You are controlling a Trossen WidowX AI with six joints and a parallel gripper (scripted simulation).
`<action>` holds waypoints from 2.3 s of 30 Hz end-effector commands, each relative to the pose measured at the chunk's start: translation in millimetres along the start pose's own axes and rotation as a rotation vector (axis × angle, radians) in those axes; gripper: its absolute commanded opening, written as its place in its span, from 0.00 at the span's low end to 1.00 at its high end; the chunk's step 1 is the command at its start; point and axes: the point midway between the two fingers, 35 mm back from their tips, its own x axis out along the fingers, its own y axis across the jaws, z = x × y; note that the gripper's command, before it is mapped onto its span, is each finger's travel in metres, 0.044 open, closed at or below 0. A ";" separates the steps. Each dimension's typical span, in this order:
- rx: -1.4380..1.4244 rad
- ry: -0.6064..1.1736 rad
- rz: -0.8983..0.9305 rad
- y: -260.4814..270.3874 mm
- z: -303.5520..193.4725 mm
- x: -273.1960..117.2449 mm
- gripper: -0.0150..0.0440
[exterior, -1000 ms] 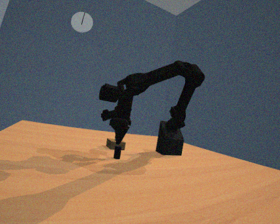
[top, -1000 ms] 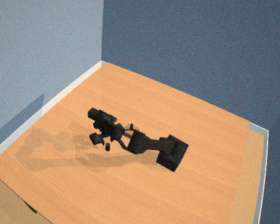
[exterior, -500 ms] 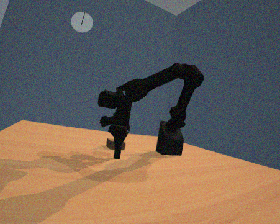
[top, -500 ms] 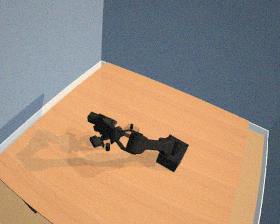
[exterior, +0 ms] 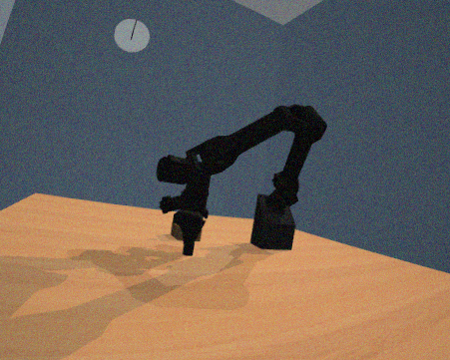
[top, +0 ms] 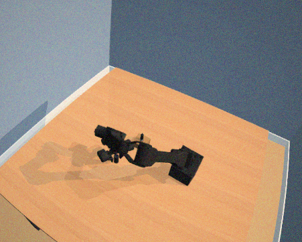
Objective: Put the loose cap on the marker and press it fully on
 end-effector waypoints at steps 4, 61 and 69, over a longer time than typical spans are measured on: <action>0.009 -0.001 -0.005 -2.4 -0.4 2.2 0.50; 0.031 -0.022 -0.042 -86.3 33.9 -85.3 0.25; 0.027 -0.020 -0.043 -117.0 39.3 -95.1 0.25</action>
